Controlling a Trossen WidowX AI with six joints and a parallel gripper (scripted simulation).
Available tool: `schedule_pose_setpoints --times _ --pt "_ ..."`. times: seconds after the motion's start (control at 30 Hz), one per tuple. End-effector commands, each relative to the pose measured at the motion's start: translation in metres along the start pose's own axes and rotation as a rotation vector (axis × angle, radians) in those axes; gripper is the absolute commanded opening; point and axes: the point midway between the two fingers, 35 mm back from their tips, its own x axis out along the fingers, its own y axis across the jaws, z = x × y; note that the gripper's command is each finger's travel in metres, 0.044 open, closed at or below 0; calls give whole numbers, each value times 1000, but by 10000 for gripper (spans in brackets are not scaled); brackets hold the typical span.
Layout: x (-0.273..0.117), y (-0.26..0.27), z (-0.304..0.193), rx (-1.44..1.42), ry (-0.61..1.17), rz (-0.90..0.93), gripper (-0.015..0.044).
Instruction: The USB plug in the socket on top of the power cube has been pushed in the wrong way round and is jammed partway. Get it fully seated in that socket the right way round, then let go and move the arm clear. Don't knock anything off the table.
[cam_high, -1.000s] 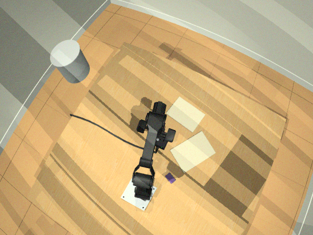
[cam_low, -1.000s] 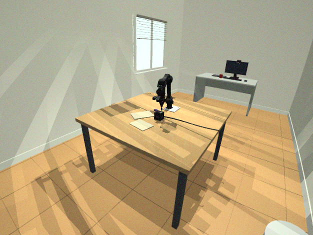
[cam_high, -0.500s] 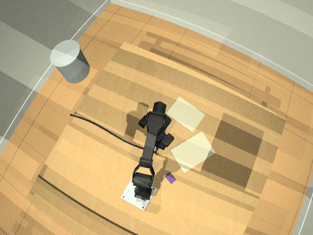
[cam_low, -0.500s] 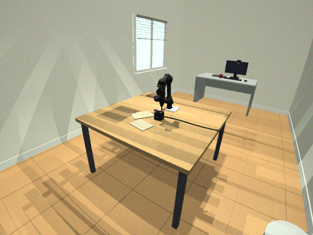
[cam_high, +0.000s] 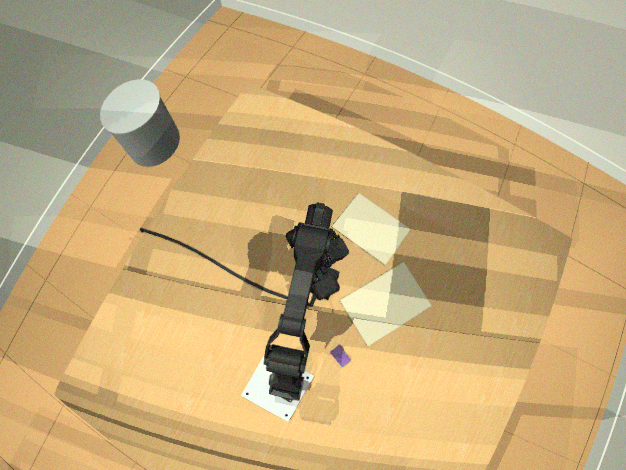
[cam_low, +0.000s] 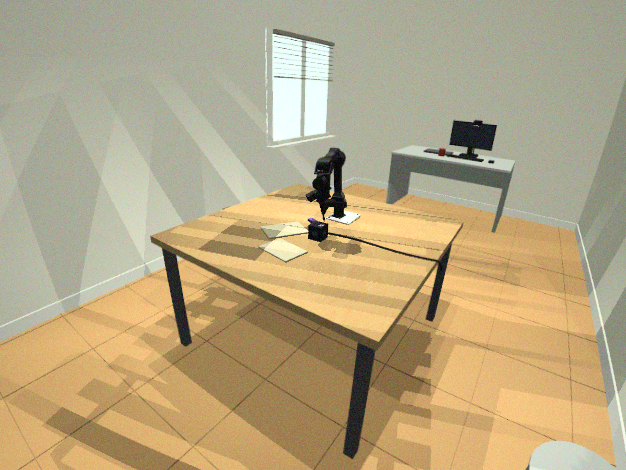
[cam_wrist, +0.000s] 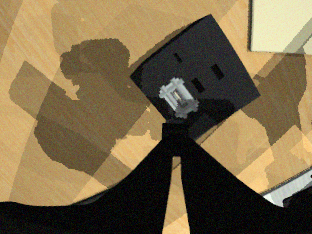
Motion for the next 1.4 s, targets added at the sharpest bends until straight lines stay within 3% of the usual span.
schedule_pose_setpoints --times 0.0,1.03,1.37 --pt "0 0 0 116 -1 0 0" --pt "0 0 0 923 0 0 0" --pt "0 0 0 941 0 0 0"
